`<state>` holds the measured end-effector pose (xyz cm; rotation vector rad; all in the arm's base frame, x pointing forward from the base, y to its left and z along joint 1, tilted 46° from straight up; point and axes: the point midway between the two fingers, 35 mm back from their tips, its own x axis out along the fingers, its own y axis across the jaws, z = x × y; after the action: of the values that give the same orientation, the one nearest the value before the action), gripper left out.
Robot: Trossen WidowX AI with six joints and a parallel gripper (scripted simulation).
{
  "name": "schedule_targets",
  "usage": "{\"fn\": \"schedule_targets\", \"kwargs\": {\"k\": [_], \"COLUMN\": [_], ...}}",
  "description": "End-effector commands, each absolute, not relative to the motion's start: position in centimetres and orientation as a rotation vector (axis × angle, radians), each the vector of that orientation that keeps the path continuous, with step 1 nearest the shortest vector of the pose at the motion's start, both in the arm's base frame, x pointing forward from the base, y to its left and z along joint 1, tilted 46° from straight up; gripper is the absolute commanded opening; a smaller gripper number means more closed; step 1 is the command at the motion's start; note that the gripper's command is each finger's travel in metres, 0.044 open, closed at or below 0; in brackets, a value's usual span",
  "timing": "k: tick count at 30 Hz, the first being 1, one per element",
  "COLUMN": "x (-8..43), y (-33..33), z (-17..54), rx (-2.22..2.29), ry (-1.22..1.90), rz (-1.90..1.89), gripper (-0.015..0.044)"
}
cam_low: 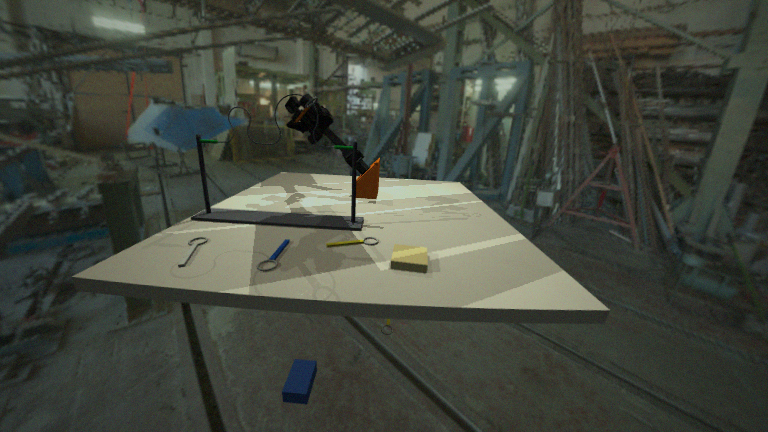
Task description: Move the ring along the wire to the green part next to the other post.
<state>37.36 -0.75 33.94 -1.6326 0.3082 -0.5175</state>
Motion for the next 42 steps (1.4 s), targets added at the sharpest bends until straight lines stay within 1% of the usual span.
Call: {"fn": "schedule_targets", "kwargs": {"k": [1,42], "x": [37.4,37.4], "y": [-0.7,0.0], "z": [34.0,35.8], "rx": [-1.686,-2.212], "ry": [0.296,0.162], "rz": [-0.524,-0.629], "gripper": [-0.015,-0.015]}}
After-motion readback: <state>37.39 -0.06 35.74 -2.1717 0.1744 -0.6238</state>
